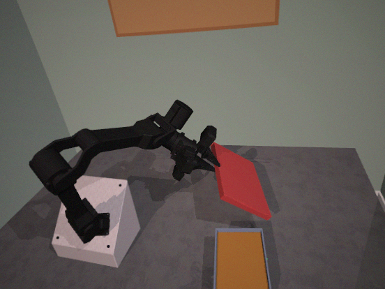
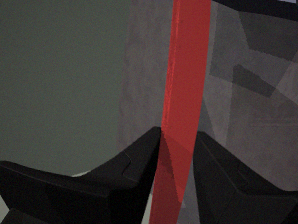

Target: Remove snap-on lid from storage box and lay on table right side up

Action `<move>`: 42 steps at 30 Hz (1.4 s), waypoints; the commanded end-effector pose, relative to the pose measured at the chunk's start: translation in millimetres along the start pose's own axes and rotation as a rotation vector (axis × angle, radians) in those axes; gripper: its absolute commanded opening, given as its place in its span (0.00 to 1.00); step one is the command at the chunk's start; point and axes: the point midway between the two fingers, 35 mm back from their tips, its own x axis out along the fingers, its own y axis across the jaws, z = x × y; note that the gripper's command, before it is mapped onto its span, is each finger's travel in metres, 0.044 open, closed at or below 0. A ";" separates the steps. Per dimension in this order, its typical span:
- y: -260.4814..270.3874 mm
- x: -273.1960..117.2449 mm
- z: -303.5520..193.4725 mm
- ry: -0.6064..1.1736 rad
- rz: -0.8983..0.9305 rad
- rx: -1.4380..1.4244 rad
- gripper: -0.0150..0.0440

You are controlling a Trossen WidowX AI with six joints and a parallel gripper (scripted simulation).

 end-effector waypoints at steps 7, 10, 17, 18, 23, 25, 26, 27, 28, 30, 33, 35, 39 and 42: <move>0.1 -2.0 -20.3 -0.002 0.004 0.005 0.25; -0.2 -2.5 -26.3 -0.002 0.004 0.005 0.25; -0.9 -3.6 -40.2 -0.001 0.004 0.006 0.25; -1.0 -3.8 -42.2 -0.001 0.004 0.006 0.25; -1.4 -4.6 -52.2 0.000 0.004 0.007 0.25; -1.6 -4.9 -56.2 0.000 0.004 0.007 0.25; -1.7 -5.1 -58.2 0.000 0.004 0.007 0.25; -1.8 -5.3 -60.2 0.000 0.004 0.007 0.25; -1.9 -5.4 -62.2 0.000 0.004 0.007 0.25; -2.1 -5.8 -66.2 0.000 0.004 0.007 0.25; -2.4 -6.3 -72.1 0.001 0.004 0.008 0.25; -2.6 -6.6 -76.1 0.001 0.004 0.008 0.25; -2.9 -7.3 -84.1 0.001 0.004 0.008 0.25; -3.2 -7.8 -90.1 0.002 0.005 0.009 0.25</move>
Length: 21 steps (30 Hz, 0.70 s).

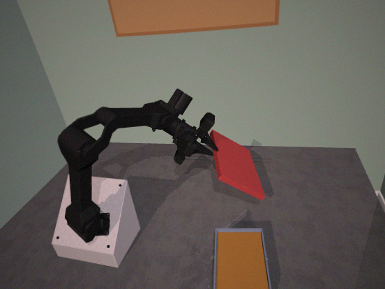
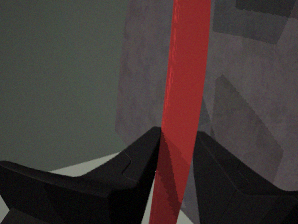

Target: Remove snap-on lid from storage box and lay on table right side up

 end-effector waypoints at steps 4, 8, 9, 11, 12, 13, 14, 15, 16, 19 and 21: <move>0.1 -1.7 -14.2 -0.003 0.005 0.004 0.25; -0.2 -2.3 -22.2 -0.003 0.005 0.005 0.25; -0.3 -2.5 -24.2 -0.003 0.005 0.005 0.25; -0.5 -2.8 -28.2 -0.003 0.005 0.005 0.25; -0.6 -3.0 -30.2 -0.002 0.005 0.005 0.25; -0.7 -3.1 -32.2 -0.002 0.005 0.005 0.25; -0.8 -3.3 -34.2 -0.002 0.005 0.005 0.25; -0.9 -3.5 -36.2 -0.002 0.005 0.005 0.25; -1.0 -3.6 -38.2 -0.002 0.005 0.005 0.25; -1.2 -4.1 -44.1 -0.002 0.005 0.006 0.25; -1.4 -4.5 -48.1 -0.001 0.005 0.006 0.25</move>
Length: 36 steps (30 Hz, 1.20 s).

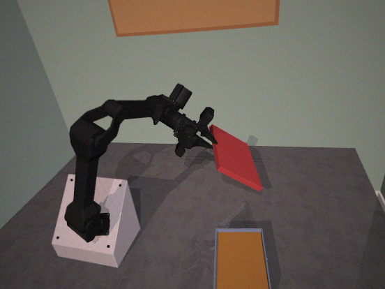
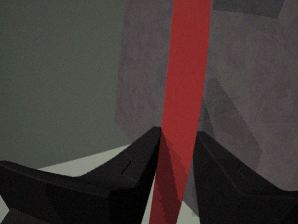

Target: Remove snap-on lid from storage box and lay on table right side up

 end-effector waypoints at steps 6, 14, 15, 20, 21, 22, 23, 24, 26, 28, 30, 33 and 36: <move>-0.2 -1.4 -12.7 -0.004 0.006 0.004 0.25; -6.1 3.8 -8.5 -0.004 0.006 0.003 0.25; -6.9 4.5 -8.3 -0.004 0.006 0.003 0.25; -9.9 7.1 -8.1 -0.004 0.006 0.003 0.25; -10.5 7.6 -8.1 -0.004 0.006 0.003 0.25; -11.1 8.1 -8.1 -0.004 0.006 0.003 0.25; -11.7 8.6 -8.0 -0.004 0.006 0.003 0.25; -12.3 9.1 -8.0 -0.004 0.006 0.003 0.25; -13.5 10.2 -8.0 -0.004 0.006 0.003 0.25; -14.7 11.2 -8.0 -0.004 0.006 0.003 0.25; -16.0 12.3 -8.0 -0.004 0.006 0.003 0.25; -17.8 13.8 -8.0 -0.004 0.006 0.003 0.25; -19.6 15.4 -8.0 -0.004 0.006 0.003 0.25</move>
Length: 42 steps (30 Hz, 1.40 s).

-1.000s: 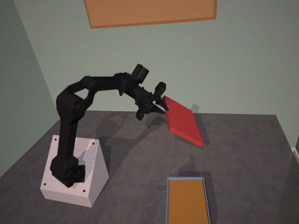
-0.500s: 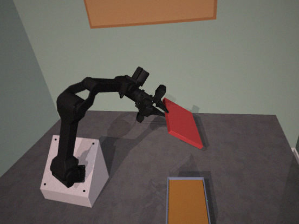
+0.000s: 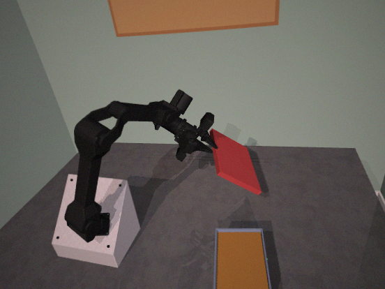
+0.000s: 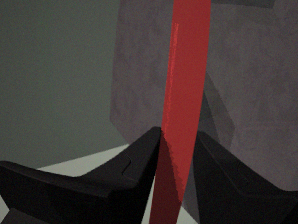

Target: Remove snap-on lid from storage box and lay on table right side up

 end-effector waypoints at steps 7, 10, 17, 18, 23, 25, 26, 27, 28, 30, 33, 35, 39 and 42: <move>-5.7 5.4 0.6 -0.005 0.005 -0.002 0.25; -7.5 7.0 0.6 -0.005 0.005 -0.002 0.25; -11.8 10.6 0.7 -0.005 0.005 -0.003 0.25; -12.4 11.1 0.7 -0.005 0.005 -0.003 0.25; -15.5 13.7 0.7 -0.005 0.005 -0.003 0.25; -16.7 14.8 0.8 -0.005 0.005 -0.003 0.25; -17.3 15.3 0.8 -0.005 0.005 -0.003 0.25; -17.9 15.8 0.8 -0.005 0.005 -0.003 0.25; -18.5 16.3 0.8 -0.005 0.005 -0.003 0.25; -19.8 17.4 0.8 -0.005 0.005 -0.003 0.25; -21.6 18.9 0.9 -0.005 0.005 -0.003 0.25; -22.8 20.0 0.9 -0.006 0.005 -0.003 0.25; -25.3 22.1 0.9 -0.006 0.005 -0.003 0.25; -27.1 23.6 1.0 -0.006 0.005 -0.003 0.25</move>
